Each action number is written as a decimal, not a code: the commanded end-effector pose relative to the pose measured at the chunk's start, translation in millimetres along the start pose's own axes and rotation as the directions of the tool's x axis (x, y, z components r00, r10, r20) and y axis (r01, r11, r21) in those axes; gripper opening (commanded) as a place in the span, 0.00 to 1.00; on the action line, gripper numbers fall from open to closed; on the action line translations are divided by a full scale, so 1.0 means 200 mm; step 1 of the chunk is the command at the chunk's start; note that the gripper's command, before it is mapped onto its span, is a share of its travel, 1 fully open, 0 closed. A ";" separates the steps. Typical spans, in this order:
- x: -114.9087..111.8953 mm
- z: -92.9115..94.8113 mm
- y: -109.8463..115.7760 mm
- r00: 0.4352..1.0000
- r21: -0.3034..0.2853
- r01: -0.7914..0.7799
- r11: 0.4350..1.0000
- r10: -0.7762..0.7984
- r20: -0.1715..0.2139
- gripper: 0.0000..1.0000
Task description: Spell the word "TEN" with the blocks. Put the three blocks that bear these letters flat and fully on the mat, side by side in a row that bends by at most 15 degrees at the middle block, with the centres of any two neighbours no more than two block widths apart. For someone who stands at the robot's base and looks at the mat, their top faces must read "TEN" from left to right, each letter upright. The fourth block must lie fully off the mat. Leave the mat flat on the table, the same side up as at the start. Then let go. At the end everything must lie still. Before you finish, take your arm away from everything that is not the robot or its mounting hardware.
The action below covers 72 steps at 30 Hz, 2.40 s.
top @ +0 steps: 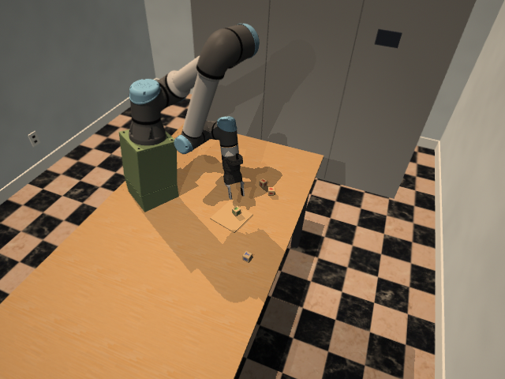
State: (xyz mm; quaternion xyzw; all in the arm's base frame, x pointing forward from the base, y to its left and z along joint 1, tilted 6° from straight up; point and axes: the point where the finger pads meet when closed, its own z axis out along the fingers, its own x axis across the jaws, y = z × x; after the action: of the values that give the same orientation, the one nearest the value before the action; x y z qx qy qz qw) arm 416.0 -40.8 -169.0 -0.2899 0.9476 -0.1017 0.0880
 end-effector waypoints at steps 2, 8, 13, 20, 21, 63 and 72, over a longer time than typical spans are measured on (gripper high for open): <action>0.00 0.00 0.00 1.000 0.001 0.000 1.000 0.000 0.001 1.00; 0.00 0.00 0.00 1.000 0.001 0.000 1.000 0.000 0.001 1.00; 0.00 0.00 0.00 1.000 0.001 0.000 1.000 0.000 0.001 1.00; 0.00 0.00 0.00 1.000 0.001 0.000 1.000 0.000 0.001 1.00; 0.00 0.00 0.00 1.000 0.001 0.000 1.000 0.000 0.001 1.00; 0.23 0.34 -1.10 1.000 0.001 0.001 1.000 -0.001 0.001 1.00; 0.28 0.35 -1.20 1.000 0.002 0.001 1.000 -0.001 0.002 1.00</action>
State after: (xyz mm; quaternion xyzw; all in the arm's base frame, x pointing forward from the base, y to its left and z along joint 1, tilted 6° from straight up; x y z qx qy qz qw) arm 513.2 -271.0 -184.6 -0.2893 0.9476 -0.1026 0.0886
